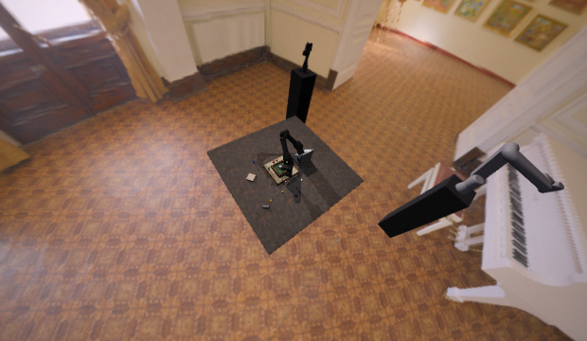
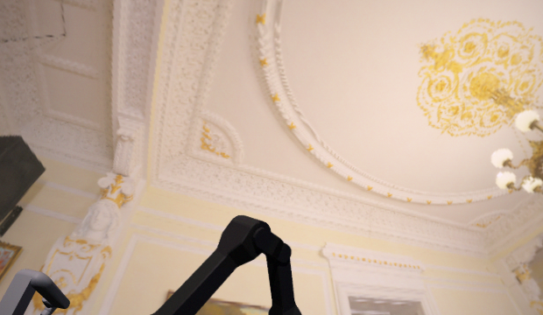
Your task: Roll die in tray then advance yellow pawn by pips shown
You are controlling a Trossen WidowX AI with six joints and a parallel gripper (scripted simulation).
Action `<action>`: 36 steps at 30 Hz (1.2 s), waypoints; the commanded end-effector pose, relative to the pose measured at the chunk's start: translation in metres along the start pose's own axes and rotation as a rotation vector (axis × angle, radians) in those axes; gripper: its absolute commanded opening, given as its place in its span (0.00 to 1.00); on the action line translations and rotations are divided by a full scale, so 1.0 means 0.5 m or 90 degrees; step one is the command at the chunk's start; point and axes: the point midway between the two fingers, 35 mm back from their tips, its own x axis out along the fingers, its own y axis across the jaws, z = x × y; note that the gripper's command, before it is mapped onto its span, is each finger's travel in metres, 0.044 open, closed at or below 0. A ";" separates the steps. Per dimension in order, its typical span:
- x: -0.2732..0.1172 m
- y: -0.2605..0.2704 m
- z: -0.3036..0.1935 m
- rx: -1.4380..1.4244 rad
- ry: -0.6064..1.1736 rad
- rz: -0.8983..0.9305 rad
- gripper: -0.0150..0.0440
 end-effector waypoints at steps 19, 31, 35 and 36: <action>0.062 -0.007 -0.002 -0.006 -0.002 -0.009 0.25; 0.002 0.000 0.000 -0.003 0.000 -0.004 0.79; -0.048 -0.002 -0.002 -0.006 -0.001 -0.008 0.97; -0.048 -0.002 -0.002 -0.006 -0.001 -0.008 1.00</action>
